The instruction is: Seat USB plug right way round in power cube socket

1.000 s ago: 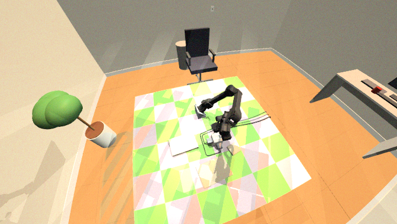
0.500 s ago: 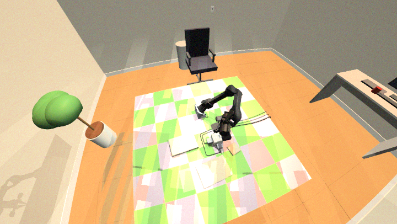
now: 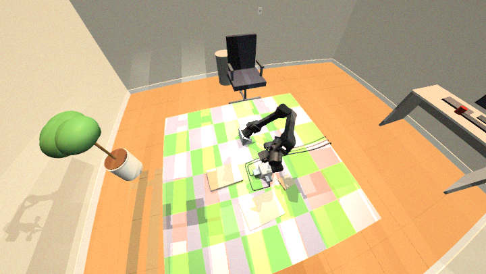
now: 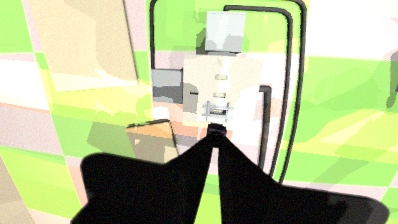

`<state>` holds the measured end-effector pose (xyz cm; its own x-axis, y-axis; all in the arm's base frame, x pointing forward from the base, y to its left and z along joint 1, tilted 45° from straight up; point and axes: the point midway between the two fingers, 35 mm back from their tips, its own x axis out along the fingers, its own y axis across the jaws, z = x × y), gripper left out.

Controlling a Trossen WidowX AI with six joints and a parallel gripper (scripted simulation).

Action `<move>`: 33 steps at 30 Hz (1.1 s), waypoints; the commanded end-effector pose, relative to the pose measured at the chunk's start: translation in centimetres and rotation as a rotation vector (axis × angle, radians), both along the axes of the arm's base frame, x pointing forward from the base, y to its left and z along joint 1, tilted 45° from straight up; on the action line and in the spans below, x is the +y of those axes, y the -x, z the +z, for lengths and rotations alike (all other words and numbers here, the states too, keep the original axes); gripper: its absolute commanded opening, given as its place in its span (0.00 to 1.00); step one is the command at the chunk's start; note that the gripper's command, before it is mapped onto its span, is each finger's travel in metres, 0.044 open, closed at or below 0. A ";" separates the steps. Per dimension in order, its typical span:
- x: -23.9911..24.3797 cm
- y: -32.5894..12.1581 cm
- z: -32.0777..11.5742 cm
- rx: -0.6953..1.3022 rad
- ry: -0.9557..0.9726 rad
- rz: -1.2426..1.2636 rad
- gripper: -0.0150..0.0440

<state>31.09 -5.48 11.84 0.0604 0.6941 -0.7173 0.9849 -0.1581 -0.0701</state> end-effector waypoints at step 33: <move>0.2 0.0 -0.5 -0.016 0.017 0.021 0.25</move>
<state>31.11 -5.34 11.44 0.0594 0.6861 -0.7251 0.9881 -0.1435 -0.0549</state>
